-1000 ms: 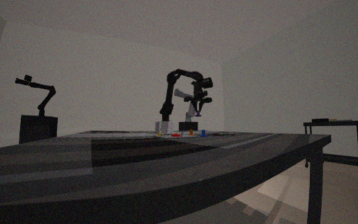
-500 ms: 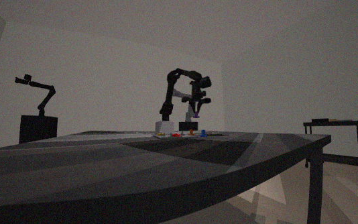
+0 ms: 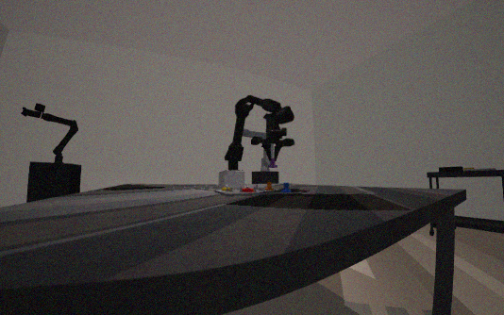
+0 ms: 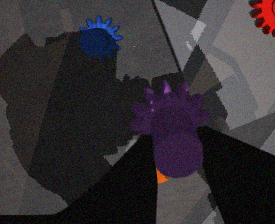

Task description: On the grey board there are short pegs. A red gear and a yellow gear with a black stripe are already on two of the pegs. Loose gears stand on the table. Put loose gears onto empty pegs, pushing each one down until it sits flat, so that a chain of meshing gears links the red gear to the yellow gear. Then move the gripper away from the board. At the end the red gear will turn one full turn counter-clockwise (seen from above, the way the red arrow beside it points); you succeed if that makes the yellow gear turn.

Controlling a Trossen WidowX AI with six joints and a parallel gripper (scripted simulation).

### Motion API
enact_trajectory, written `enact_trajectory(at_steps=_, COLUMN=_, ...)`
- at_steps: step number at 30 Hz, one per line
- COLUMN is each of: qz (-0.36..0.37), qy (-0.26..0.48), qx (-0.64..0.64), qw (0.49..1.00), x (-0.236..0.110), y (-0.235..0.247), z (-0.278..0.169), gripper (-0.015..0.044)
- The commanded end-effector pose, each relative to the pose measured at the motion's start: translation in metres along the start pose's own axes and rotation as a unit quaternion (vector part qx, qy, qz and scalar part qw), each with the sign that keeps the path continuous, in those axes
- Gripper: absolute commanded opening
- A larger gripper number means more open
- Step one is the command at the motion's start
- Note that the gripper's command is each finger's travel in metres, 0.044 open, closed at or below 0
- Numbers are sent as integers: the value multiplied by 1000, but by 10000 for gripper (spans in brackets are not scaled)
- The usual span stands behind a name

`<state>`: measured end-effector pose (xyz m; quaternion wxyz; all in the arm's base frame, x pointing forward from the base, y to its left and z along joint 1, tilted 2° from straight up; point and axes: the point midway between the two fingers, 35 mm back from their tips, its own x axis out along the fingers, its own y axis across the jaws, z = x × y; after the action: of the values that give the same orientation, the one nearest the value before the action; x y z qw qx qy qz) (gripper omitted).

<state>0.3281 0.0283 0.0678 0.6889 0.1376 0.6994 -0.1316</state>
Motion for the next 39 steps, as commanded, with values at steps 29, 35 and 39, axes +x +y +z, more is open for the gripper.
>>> enact_trajectory(at_steps=29, qz=-1, qy=-5, qx=-6, qw=1000, x=22, y=-69, z=51, gripper=0)
enact_trajectory(at_steps=35, qz=-1, qy=-5, qx=-7, qw=1000, x=26, y=-84, z=58, gripper=0)
enact_trajectory(at_steps=39, qz=-1, qy=-5, qx=-8, qw=1000, x=29, y=-94, z=62, gripper=0)
